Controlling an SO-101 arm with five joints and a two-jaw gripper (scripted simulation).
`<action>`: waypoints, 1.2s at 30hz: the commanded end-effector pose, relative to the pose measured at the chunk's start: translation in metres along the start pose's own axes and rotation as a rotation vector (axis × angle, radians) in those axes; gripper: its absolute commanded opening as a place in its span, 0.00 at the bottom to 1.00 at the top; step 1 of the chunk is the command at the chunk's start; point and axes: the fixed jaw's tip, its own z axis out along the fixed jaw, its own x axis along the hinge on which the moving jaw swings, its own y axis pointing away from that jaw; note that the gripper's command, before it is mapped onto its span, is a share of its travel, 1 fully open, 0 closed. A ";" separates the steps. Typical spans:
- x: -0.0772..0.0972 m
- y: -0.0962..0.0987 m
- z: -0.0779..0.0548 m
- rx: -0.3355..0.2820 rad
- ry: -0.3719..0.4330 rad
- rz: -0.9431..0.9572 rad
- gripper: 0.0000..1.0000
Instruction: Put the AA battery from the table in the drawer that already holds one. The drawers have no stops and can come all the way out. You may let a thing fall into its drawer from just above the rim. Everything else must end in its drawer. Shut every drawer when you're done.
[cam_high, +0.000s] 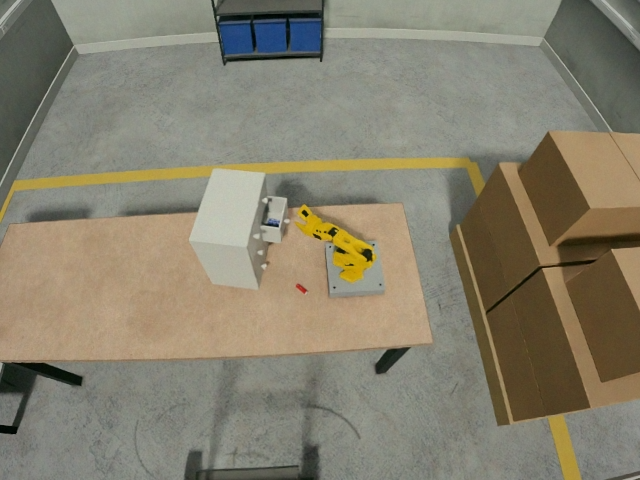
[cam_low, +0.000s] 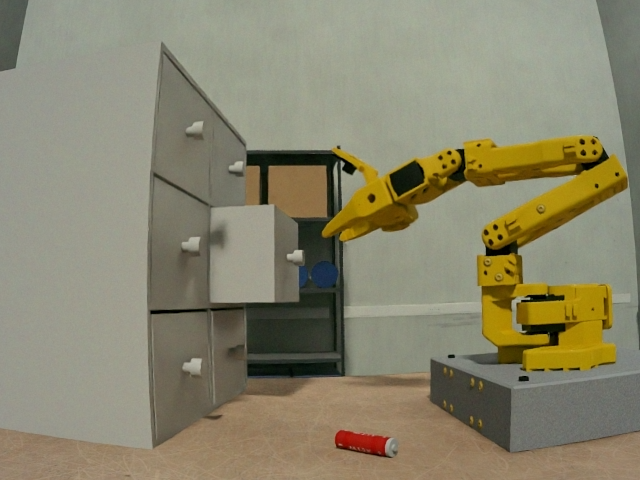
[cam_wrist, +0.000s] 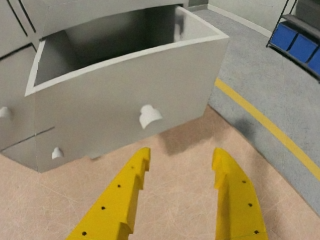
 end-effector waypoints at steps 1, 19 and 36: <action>0.002 0.003 0.006 -0.013 -0.004 0.001 0.21; 0.002 0.003 0.007 -0.014 -0.004 0.000 0.21; 0.005 0.005 0.007 -0.021 -0.004 -0.002 0.21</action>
